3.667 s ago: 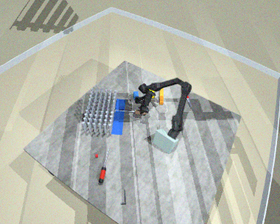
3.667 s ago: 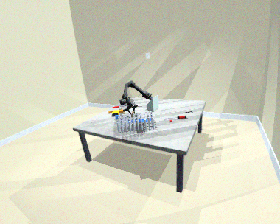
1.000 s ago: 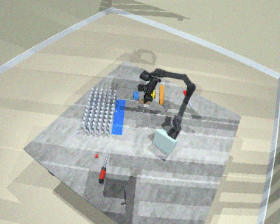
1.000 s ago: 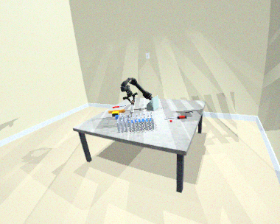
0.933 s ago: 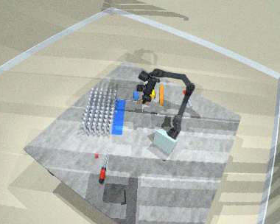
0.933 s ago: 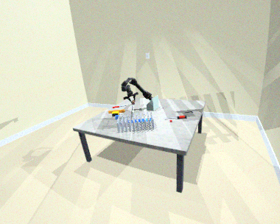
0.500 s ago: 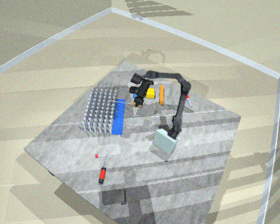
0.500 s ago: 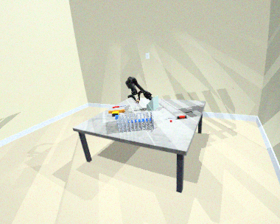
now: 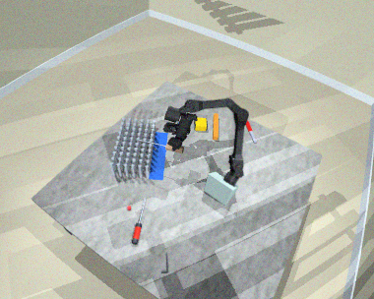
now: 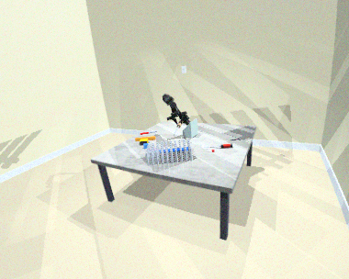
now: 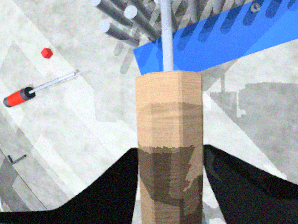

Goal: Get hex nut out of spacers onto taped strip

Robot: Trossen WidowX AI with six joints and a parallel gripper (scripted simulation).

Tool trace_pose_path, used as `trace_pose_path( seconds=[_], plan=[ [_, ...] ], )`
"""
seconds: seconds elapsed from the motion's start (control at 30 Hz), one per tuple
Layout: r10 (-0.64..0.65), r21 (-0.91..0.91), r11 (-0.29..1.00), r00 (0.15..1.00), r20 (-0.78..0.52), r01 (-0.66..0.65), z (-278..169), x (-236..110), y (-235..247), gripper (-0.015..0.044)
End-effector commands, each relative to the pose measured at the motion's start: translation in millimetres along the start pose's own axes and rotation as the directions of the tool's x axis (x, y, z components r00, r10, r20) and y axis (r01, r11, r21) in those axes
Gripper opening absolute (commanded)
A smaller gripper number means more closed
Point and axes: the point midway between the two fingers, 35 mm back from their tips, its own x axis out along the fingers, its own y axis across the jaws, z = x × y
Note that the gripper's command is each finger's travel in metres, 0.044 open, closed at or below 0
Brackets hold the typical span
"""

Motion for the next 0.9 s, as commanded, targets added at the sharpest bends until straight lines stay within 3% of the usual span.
trace_pose_path(
  seconds=[0.0, 0.87],
  plan=[
    [-0.018, 0.061, 0.998, 1.000, 0.004, 0.017, 1.6, 2.2, 25.3, 0.0000],
    [-0.178, 0.518, 0.843, 0.984, 0.011, 0.147, -33.5, 23.9, 166.2, 0.0000]
  ],
)
